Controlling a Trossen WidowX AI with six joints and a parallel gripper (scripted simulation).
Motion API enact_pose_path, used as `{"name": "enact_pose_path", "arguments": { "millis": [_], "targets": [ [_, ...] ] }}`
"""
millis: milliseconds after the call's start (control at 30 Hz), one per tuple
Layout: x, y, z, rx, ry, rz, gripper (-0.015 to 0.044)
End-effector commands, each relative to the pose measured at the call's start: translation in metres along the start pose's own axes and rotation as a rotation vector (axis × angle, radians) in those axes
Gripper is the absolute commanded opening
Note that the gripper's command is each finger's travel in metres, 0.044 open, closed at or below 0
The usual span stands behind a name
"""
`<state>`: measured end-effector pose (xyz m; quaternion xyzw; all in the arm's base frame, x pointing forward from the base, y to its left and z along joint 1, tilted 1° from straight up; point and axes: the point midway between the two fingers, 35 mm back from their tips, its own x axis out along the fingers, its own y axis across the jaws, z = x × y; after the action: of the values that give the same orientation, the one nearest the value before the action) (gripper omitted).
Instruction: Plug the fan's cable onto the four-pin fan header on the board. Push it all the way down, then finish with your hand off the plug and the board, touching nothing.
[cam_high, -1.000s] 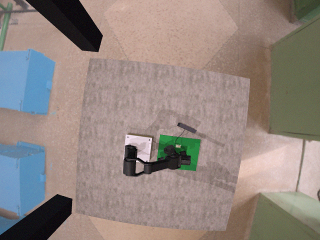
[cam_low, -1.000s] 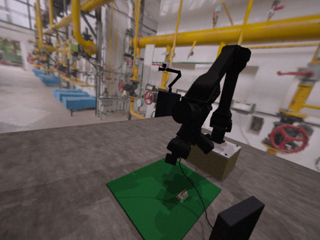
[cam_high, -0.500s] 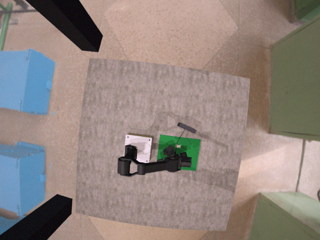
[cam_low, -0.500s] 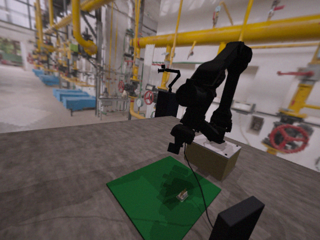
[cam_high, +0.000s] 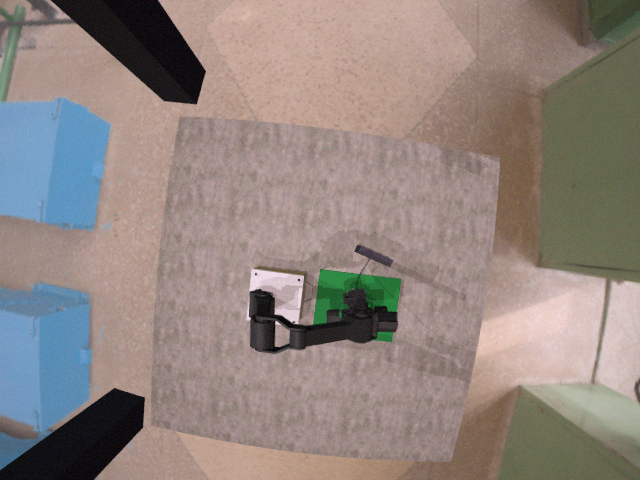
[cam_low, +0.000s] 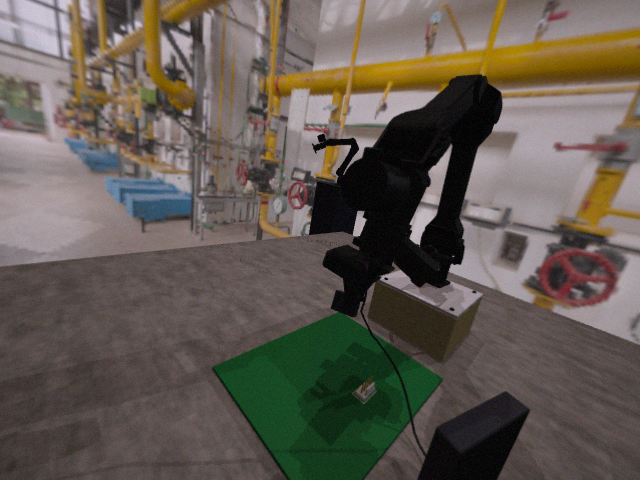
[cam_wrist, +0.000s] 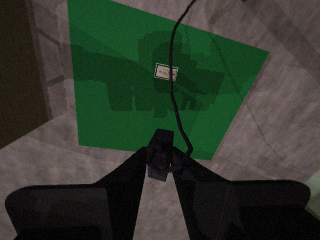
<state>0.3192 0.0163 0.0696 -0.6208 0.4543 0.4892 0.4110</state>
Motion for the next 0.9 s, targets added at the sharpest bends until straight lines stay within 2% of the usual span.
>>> {"name": "enact_pose_path", "arguments": {
  "millis": [0, 867],
  "targets": [
    [-0.003, -0.014, 0.005, 0.074, -0.025, -0.002, 0.0000],
    [-0.005, -0.086, 0.044, 0.554, -0.159, 0.075, 0.0000]
  ]
}}
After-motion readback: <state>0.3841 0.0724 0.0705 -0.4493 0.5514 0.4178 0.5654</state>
